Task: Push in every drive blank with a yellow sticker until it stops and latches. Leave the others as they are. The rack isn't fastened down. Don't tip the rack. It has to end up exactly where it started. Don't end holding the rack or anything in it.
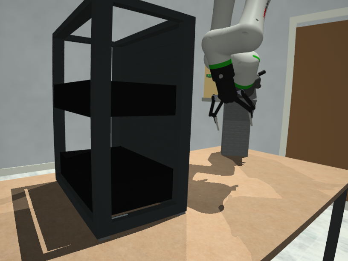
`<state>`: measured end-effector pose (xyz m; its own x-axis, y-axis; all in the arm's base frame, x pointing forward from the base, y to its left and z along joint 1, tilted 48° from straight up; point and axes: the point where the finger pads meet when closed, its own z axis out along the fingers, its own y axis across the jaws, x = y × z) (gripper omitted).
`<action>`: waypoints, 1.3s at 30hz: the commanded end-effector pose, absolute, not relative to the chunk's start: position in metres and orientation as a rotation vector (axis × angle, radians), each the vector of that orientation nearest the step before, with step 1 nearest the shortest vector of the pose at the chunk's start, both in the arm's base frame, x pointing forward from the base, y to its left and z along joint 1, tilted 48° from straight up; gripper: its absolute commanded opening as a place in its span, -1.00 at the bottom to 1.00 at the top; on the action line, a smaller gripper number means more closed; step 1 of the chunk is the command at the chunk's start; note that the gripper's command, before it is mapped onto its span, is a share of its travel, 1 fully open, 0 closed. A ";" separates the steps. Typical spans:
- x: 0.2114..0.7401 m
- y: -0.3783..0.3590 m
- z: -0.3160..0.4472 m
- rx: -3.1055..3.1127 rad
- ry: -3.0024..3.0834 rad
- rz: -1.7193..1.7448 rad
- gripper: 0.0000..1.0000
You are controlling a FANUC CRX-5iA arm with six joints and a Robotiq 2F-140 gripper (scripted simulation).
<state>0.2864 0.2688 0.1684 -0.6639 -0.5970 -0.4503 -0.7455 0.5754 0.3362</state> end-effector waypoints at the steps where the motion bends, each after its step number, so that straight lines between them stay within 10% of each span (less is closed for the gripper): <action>1: 0.286 0.269 0.168 -1.101 2.526 0.738 1.00; 39: 0.252 0.267 0.132 -0.889 2.762 0.876 1.00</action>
<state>0.2524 0.2674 0.1325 -0.8190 -0.5039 -0.2746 -0.5701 0.6601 0.4891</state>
